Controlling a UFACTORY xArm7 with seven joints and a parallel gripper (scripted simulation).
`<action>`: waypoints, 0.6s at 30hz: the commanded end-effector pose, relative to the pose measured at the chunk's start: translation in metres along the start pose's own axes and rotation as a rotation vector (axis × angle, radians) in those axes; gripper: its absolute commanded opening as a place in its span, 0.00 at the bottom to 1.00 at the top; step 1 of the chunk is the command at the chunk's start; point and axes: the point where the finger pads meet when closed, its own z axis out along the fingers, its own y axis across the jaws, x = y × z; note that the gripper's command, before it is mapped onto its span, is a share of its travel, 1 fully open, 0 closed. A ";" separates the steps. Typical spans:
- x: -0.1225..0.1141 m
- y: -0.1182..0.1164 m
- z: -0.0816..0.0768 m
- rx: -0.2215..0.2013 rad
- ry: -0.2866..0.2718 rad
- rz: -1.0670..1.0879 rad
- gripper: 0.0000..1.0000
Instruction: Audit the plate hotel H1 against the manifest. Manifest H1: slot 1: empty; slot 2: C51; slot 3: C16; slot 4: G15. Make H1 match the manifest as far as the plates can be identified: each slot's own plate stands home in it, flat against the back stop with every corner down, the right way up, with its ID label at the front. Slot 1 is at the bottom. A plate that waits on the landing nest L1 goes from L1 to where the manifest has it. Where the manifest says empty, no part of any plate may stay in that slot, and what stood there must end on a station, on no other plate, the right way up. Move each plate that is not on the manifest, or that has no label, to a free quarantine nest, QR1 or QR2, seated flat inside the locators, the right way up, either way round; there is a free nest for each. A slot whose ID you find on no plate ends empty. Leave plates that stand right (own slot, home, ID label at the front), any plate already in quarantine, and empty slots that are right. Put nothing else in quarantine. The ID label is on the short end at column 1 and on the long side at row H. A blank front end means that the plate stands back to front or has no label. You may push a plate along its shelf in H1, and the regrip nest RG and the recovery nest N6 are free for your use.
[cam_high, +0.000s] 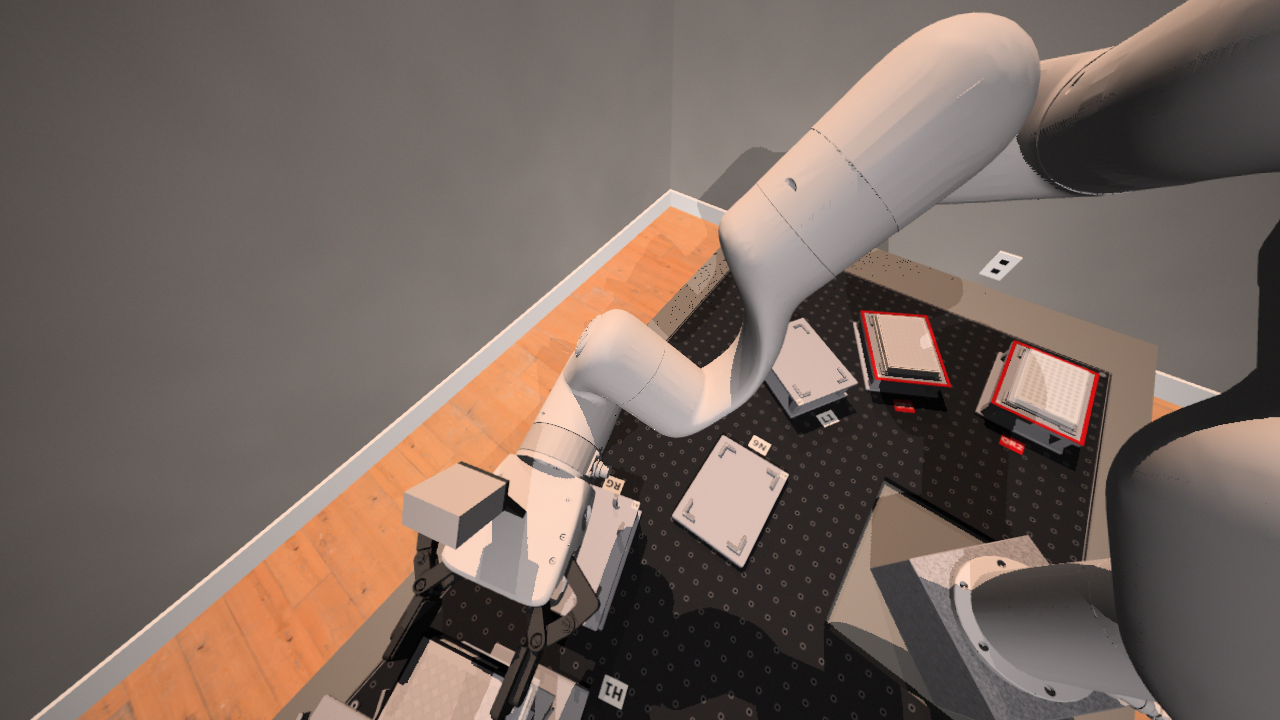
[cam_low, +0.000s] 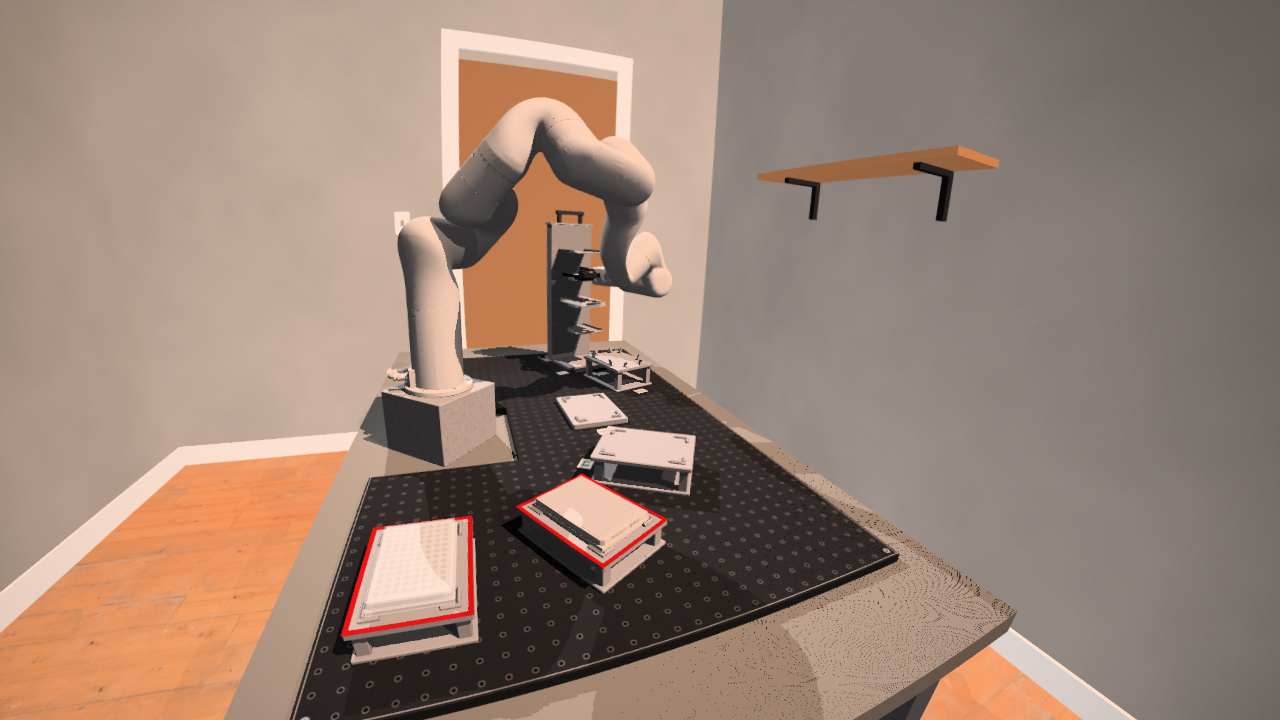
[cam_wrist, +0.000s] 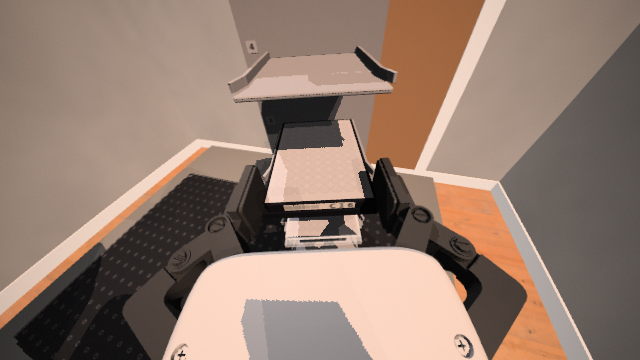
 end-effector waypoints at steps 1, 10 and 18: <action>0.002 0.001 0.002 0.001 0.000 -0.004 0.00; 0.002 0.001 0.007 0.001 0.000 -0.004 0.00; 0.002 0.001 0.010 0.001 0.000 -0.004 0.00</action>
